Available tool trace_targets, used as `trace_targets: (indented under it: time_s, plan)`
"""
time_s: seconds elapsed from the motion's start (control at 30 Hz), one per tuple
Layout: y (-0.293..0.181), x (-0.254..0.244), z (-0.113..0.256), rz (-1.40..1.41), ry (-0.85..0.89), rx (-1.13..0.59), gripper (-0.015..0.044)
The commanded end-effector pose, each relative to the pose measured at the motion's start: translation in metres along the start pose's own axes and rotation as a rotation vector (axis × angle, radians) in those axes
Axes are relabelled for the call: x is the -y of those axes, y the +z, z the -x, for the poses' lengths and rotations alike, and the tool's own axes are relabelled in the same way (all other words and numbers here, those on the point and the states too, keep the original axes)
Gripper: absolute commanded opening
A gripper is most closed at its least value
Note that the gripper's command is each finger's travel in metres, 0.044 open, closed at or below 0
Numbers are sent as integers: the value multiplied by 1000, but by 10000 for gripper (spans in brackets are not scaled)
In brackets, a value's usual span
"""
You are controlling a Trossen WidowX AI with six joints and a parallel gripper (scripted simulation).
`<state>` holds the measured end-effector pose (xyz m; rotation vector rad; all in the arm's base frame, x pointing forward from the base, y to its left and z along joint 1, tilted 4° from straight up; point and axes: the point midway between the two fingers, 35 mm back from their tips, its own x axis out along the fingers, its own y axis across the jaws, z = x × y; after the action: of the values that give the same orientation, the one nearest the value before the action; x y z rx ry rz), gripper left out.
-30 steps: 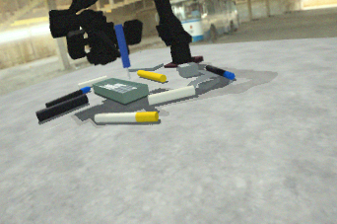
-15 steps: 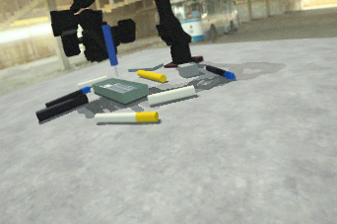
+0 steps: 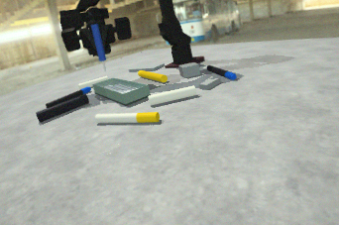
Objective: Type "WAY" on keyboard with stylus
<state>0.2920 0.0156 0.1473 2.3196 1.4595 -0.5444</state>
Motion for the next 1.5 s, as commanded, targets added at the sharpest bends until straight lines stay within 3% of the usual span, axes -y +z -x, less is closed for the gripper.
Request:
trace_targets:
  time_s: [0.0,0.2,1.3,1.4,1.47]
  plan:
    - [6,1,14,-28,51,-2,0]
    - [13,0,32,-65,117,-1,0]
    - [43,0,15,-66,117,-1,0]
    - [45,0,14,-66,117,-1,79]
    - [46,0,13,-66,117,-1,81]
